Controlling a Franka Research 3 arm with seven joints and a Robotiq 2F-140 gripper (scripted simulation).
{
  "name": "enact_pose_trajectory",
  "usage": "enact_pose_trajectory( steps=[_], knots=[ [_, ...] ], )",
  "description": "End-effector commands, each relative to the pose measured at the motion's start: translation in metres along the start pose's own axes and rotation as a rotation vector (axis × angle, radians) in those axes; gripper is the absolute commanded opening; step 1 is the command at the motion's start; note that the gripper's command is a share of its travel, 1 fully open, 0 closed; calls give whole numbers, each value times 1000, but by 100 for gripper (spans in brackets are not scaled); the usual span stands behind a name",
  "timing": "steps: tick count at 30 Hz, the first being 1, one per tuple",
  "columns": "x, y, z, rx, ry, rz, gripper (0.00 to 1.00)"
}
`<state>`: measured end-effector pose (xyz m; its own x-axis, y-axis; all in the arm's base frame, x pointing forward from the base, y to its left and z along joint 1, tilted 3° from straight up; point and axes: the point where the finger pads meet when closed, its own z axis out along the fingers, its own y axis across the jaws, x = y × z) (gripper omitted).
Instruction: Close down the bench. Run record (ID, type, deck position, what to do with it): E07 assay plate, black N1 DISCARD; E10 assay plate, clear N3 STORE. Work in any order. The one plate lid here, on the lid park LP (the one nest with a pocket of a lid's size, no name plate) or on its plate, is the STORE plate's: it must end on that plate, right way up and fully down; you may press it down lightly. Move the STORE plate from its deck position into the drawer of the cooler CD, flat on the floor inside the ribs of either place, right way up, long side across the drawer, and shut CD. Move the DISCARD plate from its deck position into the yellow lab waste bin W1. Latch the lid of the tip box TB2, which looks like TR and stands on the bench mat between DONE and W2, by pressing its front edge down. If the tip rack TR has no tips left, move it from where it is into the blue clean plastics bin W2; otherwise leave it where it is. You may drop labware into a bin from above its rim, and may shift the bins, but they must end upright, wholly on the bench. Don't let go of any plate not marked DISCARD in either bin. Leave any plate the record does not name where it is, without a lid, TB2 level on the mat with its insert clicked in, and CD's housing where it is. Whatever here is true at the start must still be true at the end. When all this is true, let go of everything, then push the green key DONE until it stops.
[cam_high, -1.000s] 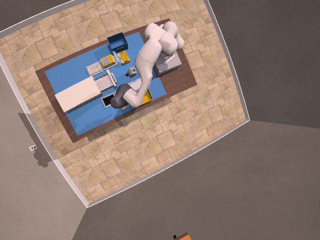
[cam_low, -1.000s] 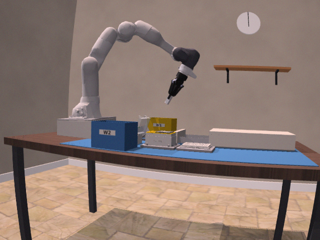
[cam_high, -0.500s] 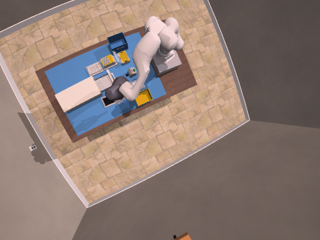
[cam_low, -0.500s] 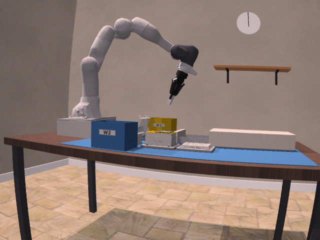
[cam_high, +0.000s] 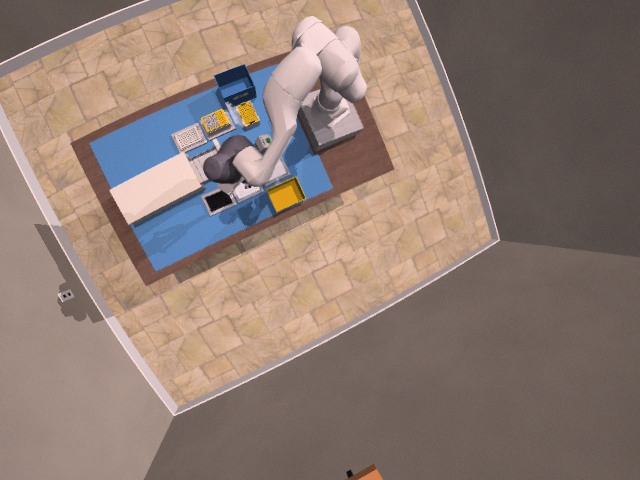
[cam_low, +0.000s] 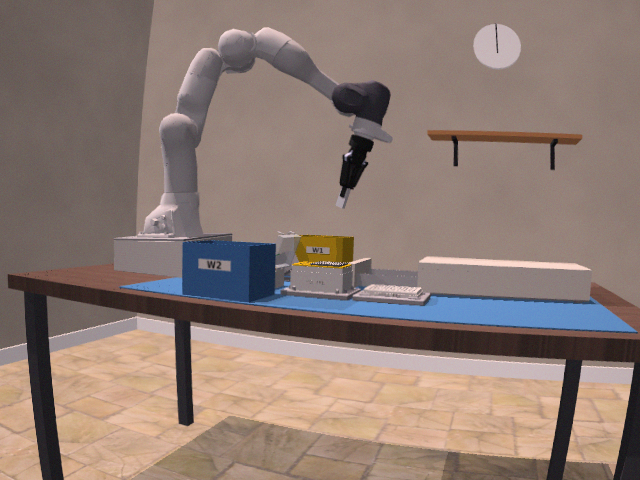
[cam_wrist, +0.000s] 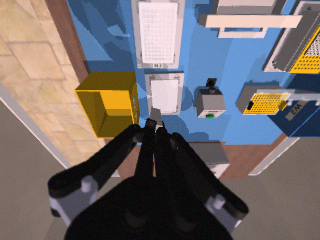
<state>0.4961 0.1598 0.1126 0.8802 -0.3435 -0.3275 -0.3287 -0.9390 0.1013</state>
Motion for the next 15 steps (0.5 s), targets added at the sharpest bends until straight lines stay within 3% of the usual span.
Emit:
enact_pose_trajectory(
  steps=[1, 2, 4, 12, 14, 15],
  knots=[
    [16, 15, -4, 7, 22, -56, 0],
    [16, 15, -4, 7, 22, -56, 0],
    [21, 24, -5, 21, 77, -91, 0],
    [34, 49, -9, 22, 81, -93, 0],
    [37, 58, -10, 29, 136, -129, 0],
    [39, 63, -10, 30, 140, -131, 0]
  ],
)
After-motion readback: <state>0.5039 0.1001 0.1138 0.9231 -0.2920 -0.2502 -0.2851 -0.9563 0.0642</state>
